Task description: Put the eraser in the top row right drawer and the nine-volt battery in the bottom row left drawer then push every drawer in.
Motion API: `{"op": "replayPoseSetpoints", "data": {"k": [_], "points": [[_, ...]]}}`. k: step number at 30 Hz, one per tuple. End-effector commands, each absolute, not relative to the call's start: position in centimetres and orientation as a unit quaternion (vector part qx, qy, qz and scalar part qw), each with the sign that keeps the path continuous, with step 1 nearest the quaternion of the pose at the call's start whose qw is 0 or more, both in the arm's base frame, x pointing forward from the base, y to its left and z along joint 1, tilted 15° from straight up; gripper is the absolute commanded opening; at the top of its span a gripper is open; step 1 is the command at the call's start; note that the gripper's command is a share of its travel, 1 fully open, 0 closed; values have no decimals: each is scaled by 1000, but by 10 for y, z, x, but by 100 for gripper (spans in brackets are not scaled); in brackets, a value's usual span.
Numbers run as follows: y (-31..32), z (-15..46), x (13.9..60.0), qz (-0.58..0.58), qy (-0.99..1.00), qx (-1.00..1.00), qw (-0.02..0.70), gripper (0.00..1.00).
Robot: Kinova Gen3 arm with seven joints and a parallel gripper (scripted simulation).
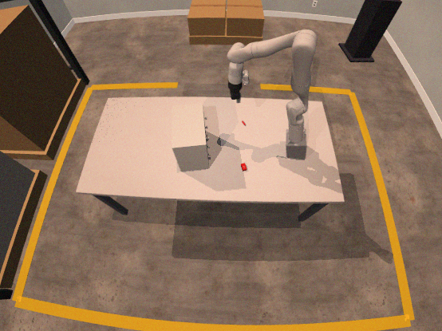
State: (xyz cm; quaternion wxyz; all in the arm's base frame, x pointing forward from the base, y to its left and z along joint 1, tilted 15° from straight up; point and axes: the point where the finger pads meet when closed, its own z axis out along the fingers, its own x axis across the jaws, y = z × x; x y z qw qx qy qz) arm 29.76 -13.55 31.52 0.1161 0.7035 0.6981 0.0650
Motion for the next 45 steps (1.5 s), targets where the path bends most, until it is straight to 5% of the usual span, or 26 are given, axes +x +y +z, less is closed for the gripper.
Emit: {"op": "replayPoseSetpoints", "data": {"k": [1, 21, 45], "points": [[-135, 316, 297, 63, 699, 704, 114, 0], [-96, 327, 327, 75, 697, 697, 150, 0], [115, 274, 388, 96, 701, 683, 180, 0]]}}
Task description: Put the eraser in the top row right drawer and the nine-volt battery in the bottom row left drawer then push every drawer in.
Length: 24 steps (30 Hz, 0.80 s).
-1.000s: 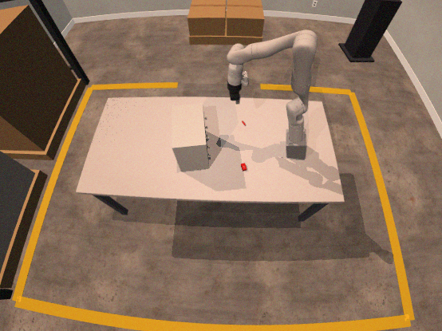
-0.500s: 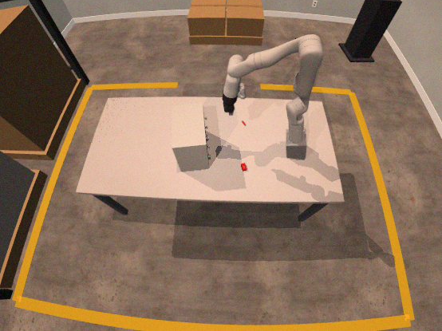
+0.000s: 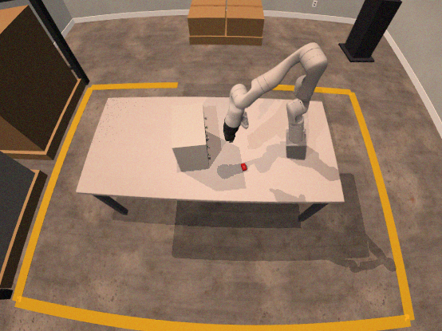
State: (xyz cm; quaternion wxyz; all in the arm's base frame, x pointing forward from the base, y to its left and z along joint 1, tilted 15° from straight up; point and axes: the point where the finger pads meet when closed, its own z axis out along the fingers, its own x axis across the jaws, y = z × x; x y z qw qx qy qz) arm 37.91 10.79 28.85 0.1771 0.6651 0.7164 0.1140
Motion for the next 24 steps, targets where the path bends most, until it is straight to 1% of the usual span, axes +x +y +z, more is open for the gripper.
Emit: {"op": "replayPoseSetpoints", "data": {"k": [1, 3, 8, 16, 24], "points": [[125, 267, 389, 96, 702, 683, 178, 0], [125, 267, 389, 96, 702, 683, 178, 0], [169, 231, 388, 92, 703, 686, 167, 0], [218, 181, 375, 80, 703, 693, 140, 0], [239, 157, 365, 73, 701, 699, 124, 0]]}}
